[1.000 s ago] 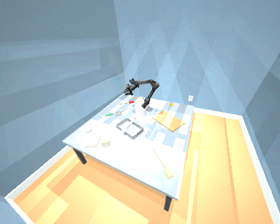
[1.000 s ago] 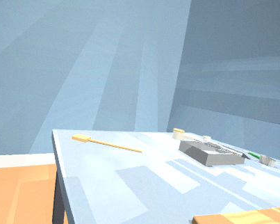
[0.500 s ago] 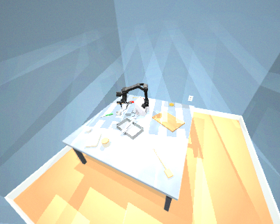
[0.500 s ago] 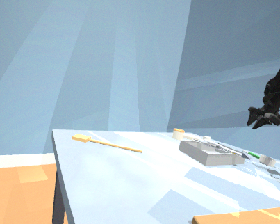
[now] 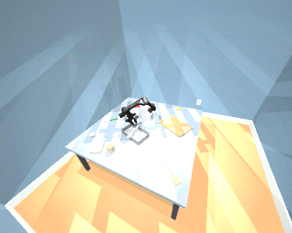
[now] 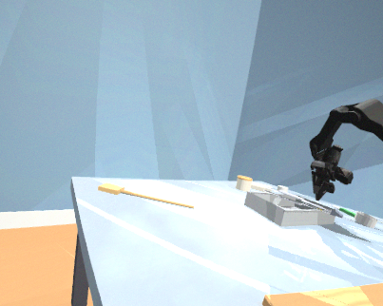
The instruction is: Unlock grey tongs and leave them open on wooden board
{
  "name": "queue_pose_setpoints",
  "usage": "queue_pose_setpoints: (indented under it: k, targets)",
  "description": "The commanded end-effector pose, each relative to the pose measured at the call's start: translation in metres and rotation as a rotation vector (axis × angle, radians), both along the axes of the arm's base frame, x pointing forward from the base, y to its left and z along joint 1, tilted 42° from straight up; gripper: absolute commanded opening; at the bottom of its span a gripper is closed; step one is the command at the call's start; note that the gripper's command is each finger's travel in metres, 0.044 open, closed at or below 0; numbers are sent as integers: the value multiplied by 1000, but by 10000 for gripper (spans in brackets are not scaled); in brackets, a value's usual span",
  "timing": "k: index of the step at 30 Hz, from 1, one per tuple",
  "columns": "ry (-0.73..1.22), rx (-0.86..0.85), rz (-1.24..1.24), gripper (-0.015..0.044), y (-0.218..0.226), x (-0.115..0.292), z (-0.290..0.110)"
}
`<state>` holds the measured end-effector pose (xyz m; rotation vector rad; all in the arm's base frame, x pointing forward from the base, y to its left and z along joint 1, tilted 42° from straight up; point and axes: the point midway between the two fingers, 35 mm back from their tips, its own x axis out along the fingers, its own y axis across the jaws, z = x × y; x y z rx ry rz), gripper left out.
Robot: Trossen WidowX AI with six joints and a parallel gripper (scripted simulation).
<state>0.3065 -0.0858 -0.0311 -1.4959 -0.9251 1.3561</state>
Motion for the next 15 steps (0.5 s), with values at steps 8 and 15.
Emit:
queue_pose_setpoints:
  k: [8, 15]
  targets:
    - [10, 4, -23, 260, -3, 10, 5]
    - [10, 3, -24, 260, 2, 11, 3]
